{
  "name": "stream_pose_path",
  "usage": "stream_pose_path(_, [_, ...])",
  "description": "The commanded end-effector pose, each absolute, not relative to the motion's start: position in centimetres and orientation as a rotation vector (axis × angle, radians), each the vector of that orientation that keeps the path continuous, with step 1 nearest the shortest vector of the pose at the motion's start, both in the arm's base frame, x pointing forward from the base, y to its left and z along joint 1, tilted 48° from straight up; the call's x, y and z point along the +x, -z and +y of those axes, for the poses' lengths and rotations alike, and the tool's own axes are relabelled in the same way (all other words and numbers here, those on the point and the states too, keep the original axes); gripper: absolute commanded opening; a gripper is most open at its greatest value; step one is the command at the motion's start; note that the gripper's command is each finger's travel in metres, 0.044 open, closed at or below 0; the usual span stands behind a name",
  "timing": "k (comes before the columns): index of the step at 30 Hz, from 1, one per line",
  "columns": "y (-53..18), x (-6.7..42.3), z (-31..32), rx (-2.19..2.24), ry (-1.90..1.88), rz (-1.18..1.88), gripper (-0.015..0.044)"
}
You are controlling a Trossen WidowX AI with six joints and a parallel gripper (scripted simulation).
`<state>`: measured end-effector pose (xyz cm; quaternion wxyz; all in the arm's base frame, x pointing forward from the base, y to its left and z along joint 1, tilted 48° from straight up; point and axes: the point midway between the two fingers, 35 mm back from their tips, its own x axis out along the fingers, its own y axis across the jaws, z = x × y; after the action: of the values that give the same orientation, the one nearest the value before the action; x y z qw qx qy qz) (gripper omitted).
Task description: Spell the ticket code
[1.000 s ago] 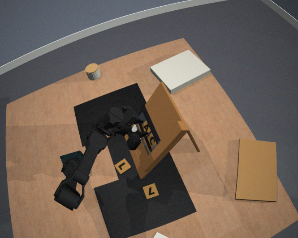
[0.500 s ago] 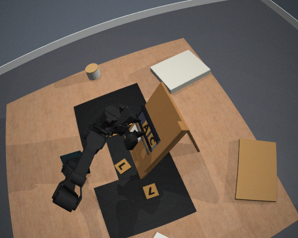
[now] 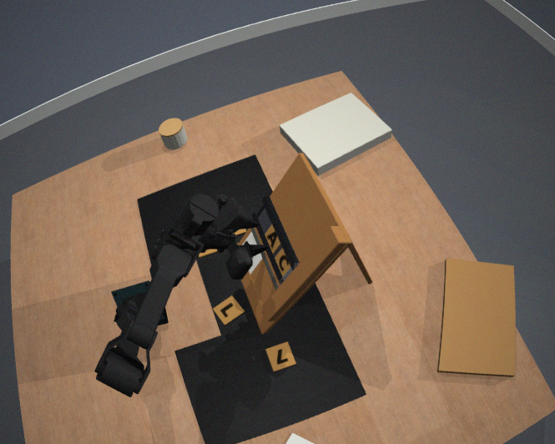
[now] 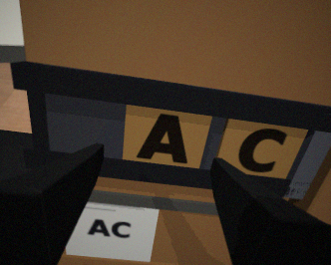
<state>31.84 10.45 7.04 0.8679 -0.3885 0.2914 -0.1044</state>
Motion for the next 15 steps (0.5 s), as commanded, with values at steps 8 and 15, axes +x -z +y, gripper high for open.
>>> stream_pose_path(8, [-7.36, 31.25, 10.74, -0.811, 0.224, 0.608, 0.0295])
stream_pose_path(15, [-7.53, 30.95, 10.87, -0.811, 0.224, 0.608, 0.0295])
